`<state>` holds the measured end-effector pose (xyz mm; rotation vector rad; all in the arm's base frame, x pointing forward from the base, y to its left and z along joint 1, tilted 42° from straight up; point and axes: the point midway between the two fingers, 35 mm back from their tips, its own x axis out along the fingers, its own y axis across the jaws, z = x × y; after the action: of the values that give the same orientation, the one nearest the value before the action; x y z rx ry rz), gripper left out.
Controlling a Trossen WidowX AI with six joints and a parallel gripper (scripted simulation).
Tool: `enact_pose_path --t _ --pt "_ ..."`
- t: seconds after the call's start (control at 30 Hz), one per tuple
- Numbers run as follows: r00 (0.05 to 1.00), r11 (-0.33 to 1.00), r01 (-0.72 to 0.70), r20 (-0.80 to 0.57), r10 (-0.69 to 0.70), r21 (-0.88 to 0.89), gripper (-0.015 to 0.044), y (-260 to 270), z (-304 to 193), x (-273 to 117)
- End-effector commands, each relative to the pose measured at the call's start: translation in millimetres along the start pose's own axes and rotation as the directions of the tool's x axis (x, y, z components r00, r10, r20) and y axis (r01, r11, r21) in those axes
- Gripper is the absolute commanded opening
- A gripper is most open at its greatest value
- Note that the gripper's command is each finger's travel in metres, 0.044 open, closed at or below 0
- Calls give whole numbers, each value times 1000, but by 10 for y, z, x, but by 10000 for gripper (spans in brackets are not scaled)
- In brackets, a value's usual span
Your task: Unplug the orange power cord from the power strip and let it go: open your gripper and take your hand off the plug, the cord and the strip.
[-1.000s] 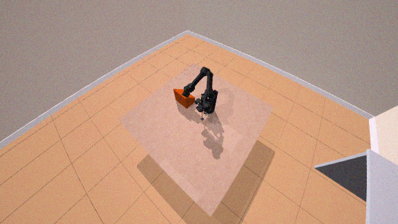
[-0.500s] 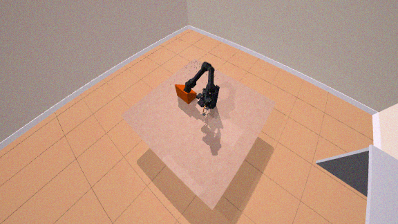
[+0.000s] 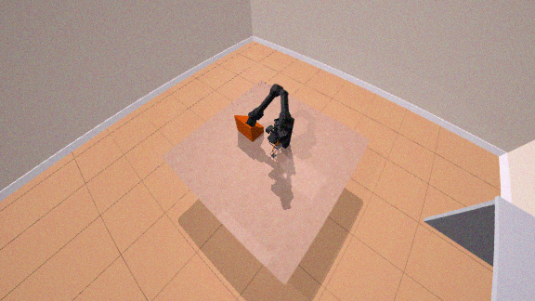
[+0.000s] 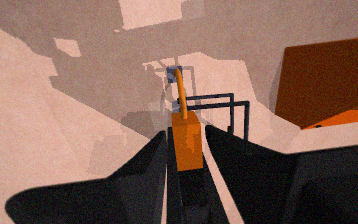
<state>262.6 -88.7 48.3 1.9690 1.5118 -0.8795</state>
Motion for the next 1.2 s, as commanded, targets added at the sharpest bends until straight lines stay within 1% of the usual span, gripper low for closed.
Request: enact_pose_path --t 0.0,0.27,0.53,0.83,0.97,1.17 --pt "1000 1000 1 -5 -1 6 160 -21 -87 4" --pt "1000 1000 1 -5 -1 6 160 -23 -112 18" --pt "1000 1000 1 -5 -1 5 160 -23 -113 122" --pt "1000 1000 1 -5 -1 5 160 -23 -113 124" --pt "1000 1000 -3 0 3 -4 55 -3 -110 106" --pt "1000 1000 -3 0 3 -4 15 -3 -110 106"
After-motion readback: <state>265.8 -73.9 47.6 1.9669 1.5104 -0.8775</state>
